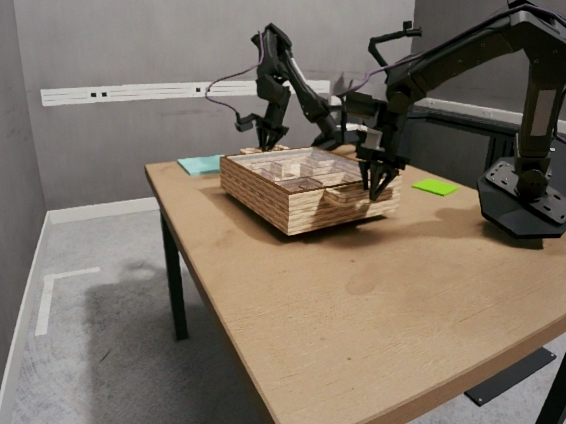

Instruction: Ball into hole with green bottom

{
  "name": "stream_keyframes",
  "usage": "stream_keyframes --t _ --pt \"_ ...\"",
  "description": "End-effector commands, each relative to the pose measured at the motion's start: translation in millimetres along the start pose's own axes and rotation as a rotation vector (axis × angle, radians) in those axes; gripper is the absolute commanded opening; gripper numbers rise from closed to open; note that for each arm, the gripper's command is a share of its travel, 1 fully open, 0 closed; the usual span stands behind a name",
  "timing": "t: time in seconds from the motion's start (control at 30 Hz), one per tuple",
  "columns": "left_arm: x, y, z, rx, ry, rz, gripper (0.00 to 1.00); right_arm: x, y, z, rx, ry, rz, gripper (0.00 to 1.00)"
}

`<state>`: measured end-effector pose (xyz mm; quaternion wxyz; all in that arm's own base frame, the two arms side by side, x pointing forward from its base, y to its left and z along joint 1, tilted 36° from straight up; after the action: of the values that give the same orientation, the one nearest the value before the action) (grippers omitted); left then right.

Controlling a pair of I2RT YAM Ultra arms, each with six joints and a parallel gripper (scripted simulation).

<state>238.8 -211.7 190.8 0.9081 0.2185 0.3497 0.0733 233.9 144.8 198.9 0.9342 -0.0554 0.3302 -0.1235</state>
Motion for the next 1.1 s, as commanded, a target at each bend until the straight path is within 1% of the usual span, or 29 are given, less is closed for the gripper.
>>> stream_keyframes --t 0.0,0.07,0.13,0.17,0.2,0.23,0.27,0.33,0.37,0.4,0.43,0.57,0.6,0.63,0.7,0.73,0.77,0.83,0.87,0.9,0.93,0.97,1.0,1.03,1.07 --pt "-30.4 -8.3 23.2 -0.020 -0.071 0.019 0.00 -11.2 9.7 20.5 0.036 -0.083 0.136 0.00" --pt "-35.1 -8.8 33.6 -0.055 -0.108 -0.028 0.00 -19.3 11.2 29.5 0.055 -0.108 0.119 0.00" --pt "-35.1 -8.8 33.6 -0.055 -0.108 -0.028 0.00 -19.3 11.2 29.5 0.055 -0.108 0.119 0.00" --pt "-37.8 -5.5 33.8 -0.057 -0.095 -0.023 0.00 -14.8 15.6 25.6 0.038 -0.081 0.121 0.00" --pt "-38.9 -6.5 38.8 -0.088 -0.128 -0.071 0.00 -12.1 20.4 23.5 0.018 -0.047 0.113 0.00" --pt "-37.2 -5.0 32.5 -0.055 -0.074 -0.044 0.00 -12.2 18.6 21.2 0.013 -0.035 0.102 0.00" --pt "-29.3 -14.3 29.2 -0.032 -0.055 -0.033 0.00 -12.4 19.2 22.2 0.014 -0.032 0.103 0.00" --pt "-33.9 -11.1 36.0 -0.052 -0.066 -0.079 0.00 -14.0 15.4 20.7 -0.008 -0.019 0.058 0.00" --pt "-33.7 -10.7 37.4 -0.057 -0.070 -0.084 0.00 -15.7 16.2 23.0 0.003 -0.024 0.059 0.00" --pt "-34.6 -8.8 43.4 -0.090 -0.122 -0.116 0.00 -20.2 15.8 24.8 0.017 -0.057 0.033 0.00" --pt "-23.6 -10.6 29.4 -0.053 -0.092 -0.109 0.00 -20.8 15.9 22.9 0.006 -0.043 0.011 0.00" --pt "-16.4 -6.3 28.2 -0.066 -0.094 -0.139 0.00 -30.9 21.7 23.8 -0.002 -0.044 -0.020 0.00" --pt "-11.7 -6.9 31.3 -0.108 -0.164 -0.178 0.00 -33.4 25.2 25.7 0.011 -0.074 -0.018 0.00" --pt "-12.8 -2.1 20.4 -0.066 -0.098 -0.117 0.00 -33.1 30.5 27.0 0.005 -0.068 0.024 0.00" --pt "-12.8 -2.1 20.4 -0.066 -0.098 -0.117 0.00 -33.1 30.5 27.0 0.005 -0.068 0.024 0.00" --pt "-12.3 -4.5 25.8 -0.084 -0.131 -0.160 0.00 -37.4 27.0 24.5 -0.004 -0.076 -0.029 0.00" --pt "-15.6 -1.5 27.8 -0.089 -0.127 -0.128 0.00 -38.1 30.8 29.0 0.015 -0.088 0.014 0.00" --pt "-19.3 -1.3 32.1 -0.100 -0.151 -0.116 0.00 -47.6 27.1 39.1 0.055 -0.128 0.050 0.00" --pt "-20.5 -1.6 32.9 -0.103 -0.156 -0.114 0.00 -45.8 28.8 37.3 0.049 -0.127 0.050 0.00" --pt "-22.1 -1.0 28.1 -0.095 -0.118 -0.078 0.00 -42.7 31.6 37.4 0.045 -0.103 0.102 0.00" --pt "-25.3 0.0 29.7 -0.110 -0.158 -0.064 0.00 -31.1 28.4 17.2 0.009 -0.112 0.090 0.00" --pt "-17.8 -12.1 22.9 -0.080 -0.138 -0.038 0.00 -30.6 28.4 18.6 0.021 -0.126 0.108 0.00" --pt "-22.1 -9.6 20.6 -0.058 -0.106 -0.028 0.00 -27.6 26.4 15.7 0.011 -0.099 0.115 0.00" --pt "-23.8 -10.8 18.4 -0.047 -0.095 -0.017 0.00 -18.5 18.5 18.2 0.030 -0.087 0.096 0.00" --pt "-26.7 -11.9 19.1 -0.042 -0.089 -0.009 0.00 -18.0 18.9 16.5 0.025 -0.082 0.110 0.00"
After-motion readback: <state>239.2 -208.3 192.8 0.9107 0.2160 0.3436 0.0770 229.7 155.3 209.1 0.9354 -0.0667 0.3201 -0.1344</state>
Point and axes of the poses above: on each arm, the point where the finger pads meet when closed, its own x axis out along the fingers, its own y axis across the jaws, z = x × y, the point moved 9 cm from there along -x, back along the fingers, and after that the axes turned 9 degrees about x, right-handed, at the moved point
